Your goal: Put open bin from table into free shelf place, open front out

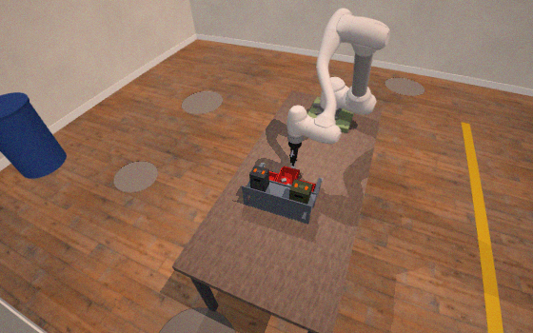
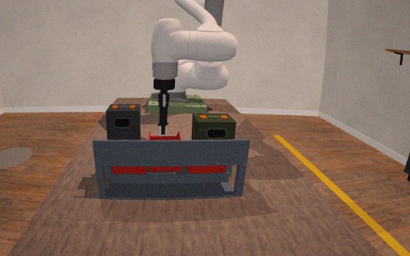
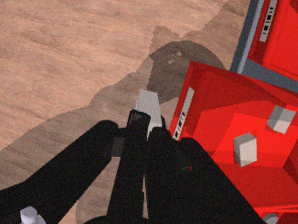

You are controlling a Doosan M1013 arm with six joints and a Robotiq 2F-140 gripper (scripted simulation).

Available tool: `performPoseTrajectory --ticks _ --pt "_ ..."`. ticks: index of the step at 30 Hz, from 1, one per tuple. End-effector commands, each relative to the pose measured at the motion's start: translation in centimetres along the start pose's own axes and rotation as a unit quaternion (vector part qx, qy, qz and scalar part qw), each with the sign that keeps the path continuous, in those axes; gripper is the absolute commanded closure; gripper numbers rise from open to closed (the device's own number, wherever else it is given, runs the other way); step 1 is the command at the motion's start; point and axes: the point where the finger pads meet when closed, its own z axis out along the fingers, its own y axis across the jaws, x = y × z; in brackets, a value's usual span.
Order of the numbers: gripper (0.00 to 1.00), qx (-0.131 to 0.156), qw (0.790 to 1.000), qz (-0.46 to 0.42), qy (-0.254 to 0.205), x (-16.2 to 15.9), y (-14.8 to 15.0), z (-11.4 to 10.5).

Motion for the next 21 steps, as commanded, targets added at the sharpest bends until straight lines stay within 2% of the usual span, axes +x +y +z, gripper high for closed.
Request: performPoseTrajectory --ticks 1,21 --pt "1.0 0.0 1.0 0.0 0.0 0.0 0.0 -0.01" --pt "1.0 0.0 1.0 0.0 0.0 0.01 0.86 -0.02"
